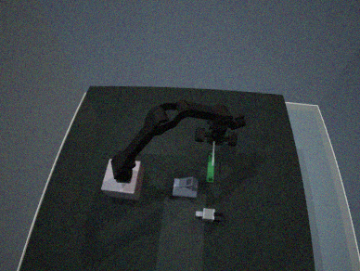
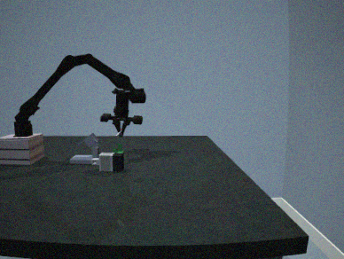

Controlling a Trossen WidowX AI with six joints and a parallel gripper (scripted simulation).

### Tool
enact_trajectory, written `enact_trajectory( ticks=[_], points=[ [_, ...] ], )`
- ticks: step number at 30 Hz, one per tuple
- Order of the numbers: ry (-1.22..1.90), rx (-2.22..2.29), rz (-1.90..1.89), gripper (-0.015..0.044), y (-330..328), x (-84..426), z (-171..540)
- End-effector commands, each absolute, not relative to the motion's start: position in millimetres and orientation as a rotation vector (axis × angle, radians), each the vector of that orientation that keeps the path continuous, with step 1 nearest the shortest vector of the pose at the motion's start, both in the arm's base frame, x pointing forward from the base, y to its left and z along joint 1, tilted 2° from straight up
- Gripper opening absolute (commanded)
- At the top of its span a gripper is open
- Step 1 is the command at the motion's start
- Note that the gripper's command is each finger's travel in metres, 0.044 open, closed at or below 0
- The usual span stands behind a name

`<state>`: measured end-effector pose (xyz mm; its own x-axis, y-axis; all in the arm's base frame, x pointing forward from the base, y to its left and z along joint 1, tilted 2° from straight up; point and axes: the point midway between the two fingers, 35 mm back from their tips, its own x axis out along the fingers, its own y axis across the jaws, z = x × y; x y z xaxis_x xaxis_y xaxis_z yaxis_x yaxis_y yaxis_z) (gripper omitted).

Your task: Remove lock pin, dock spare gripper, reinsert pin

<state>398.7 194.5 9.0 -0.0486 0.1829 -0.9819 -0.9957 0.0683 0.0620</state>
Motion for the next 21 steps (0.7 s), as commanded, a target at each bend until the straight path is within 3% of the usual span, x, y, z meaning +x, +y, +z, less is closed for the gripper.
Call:
enact_trajectory(
  ticks=[1,21],
  points=[
    [1.151,-0.990,1.272,0.0000,194.5,397.7,1.7],
    [1.141,-0.992,1.268,0.0000,195.8,397.9,-26.9]
  ],
)
